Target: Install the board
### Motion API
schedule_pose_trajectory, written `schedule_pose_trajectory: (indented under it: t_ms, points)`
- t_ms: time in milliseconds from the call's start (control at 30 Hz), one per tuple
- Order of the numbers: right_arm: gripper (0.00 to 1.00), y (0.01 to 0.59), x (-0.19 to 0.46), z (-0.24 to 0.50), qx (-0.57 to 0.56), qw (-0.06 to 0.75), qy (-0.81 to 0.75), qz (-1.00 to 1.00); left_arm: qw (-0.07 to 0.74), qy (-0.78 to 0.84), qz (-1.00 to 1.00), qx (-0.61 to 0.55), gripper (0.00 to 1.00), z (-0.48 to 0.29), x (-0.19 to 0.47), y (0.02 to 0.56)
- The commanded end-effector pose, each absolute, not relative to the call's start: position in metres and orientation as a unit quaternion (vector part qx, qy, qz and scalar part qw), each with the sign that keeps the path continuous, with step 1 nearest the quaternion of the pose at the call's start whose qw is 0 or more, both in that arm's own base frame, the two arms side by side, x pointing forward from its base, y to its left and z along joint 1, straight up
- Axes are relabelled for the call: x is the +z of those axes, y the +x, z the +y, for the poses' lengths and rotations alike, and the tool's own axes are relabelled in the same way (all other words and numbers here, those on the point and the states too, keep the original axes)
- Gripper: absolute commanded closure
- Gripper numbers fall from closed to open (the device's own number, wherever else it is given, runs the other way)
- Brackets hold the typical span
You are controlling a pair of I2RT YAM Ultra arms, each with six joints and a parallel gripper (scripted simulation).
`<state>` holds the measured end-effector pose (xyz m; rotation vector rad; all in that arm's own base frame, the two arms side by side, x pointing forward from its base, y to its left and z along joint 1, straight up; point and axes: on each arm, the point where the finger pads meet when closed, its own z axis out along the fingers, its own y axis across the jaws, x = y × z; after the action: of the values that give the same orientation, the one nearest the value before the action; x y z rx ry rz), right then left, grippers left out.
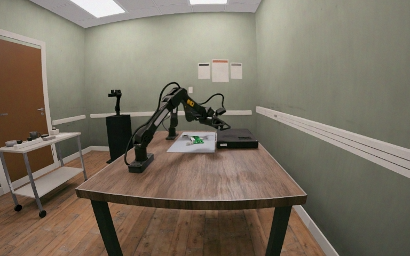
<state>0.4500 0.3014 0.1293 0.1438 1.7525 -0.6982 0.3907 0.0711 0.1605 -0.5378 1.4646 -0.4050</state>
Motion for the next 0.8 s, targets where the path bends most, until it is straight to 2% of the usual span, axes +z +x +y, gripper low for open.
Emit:
schedule_pose_trajectory:
  t_ms: [0, 100, 133, 333, 533, 767]
  points:
    - [0.00, 0.452, 0.135, 0.304, -0.287, 0.589, 0.068, 0.753, 0.690, -0.237, 0.660, -0.178, 0.11, 0.071, 0.159, 0.391]
    - [0.00, 0.449, 0.135, 0.313, -0.260, 0.585, 0.057, 0.766, 0.680, -0.219, 0.679, -0.168, 0.45, 0.065, 0.154, 0.395]
    - [0.00, 0.448, 0.135, 0.317, -0.243, 0.583, 0.051, 0.774, 0.671, -0.210, 0.693, -0.160, 0.53, 0.063, 0.148, 0.395]
    - [0.00, 0.417, 0.156, 0.341, -0.118, 0.572, -0.008, 0.812, 0.616, -0.132, 0.768, -0.117, 0.53, 0.041, 0.119, 0.398]
    - [0.00, 0.393, 0.171, 0.347, -0.050, 0.567, -0.045, 0.821, 0.588, -0.081, 0.798, -0.100, 0.53, 0.027, 0.109, 0.397]
    - [0.00, 0.331, 0.196, 0.356, 0.079, 0.563, -0.130, 0.812, 0.538, 0.020, 0.840, -0.076, 0.53, 0.000, 0.097, 0.390]
